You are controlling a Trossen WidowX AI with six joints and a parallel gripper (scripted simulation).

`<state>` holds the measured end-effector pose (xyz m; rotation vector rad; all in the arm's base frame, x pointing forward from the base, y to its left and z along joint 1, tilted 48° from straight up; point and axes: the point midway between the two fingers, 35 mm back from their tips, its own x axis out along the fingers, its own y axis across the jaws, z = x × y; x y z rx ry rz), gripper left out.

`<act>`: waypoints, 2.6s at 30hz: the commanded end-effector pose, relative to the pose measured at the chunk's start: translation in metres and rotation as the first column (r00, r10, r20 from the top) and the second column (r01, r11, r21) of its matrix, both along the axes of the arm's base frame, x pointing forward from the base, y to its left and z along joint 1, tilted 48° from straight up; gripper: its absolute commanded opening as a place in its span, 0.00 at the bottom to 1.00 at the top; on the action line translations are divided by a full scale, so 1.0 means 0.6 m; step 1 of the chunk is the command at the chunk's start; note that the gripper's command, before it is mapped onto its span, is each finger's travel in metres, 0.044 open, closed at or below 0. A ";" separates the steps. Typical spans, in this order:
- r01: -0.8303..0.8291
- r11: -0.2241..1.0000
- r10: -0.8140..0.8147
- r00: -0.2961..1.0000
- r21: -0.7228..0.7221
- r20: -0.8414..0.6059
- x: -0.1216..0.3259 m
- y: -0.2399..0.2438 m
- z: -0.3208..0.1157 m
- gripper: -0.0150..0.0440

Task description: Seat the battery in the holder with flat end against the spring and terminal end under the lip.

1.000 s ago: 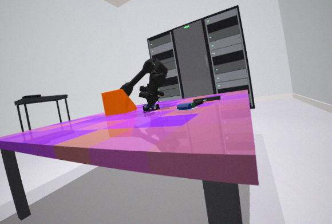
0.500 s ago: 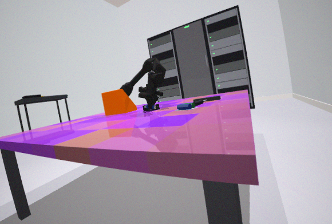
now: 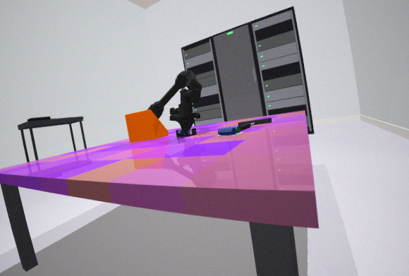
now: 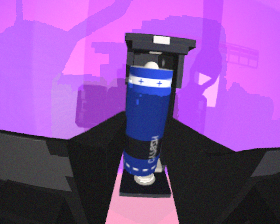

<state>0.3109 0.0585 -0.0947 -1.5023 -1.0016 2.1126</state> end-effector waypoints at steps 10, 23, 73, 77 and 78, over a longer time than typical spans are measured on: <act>0.043 0.999 -0.044 0.997 0.012 0.061 0.005 0.003 0.001 0.40; 0.081 0.997 -0.082 0.992 0.019 0.100 0.002 0.004 0.002 0.40; 0.156 0.987 -0.159 0.972 0.030 0.174 -0.026 0.003 0.002 0.40; 0.157 0.987 -0.160 0.972 0.029 0.175 -0.027 0.003 0.002 0.40; 0.157 0.987 -0.160 0.971 0.030 0.175 -0.026 0.003 0.002 0.40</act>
